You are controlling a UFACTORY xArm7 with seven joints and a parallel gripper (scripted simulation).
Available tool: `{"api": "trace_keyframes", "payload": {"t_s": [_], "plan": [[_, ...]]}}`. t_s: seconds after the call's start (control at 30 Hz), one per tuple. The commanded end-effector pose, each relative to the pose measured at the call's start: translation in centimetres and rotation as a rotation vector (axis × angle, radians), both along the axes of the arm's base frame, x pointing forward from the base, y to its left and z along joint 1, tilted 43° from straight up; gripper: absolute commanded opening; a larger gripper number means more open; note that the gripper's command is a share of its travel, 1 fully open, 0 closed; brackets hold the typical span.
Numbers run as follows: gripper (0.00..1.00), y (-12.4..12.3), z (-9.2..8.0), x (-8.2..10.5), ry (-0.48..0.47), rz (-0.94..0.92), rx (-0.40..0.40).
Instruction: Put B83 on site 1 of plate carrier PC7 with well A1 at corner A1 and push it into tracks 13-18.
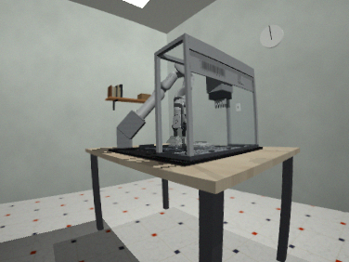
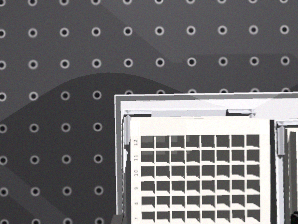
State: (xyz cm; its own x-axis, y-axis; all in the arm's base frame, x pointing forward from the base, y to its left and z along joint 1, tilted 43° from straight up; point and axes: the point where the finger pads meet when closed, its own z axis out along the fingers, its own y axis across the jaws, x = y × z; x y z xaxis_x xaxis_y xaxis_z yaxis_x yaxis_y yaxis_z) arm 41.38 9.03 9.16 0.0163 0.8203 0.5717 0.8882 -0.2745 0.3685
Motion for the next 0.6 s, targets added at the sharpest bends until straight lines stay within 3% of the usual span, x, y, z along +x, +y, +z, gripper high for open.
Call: {"api": "trace_keyframes", "payload": {"t_s": [0.0,0.57], "plan": [[1.0,0.1,-0.23,0.23,-0.002,-0.003,0.001],[1.0,0.6,-0.97,0.69,-0.002,-0.003,0.001]]}}
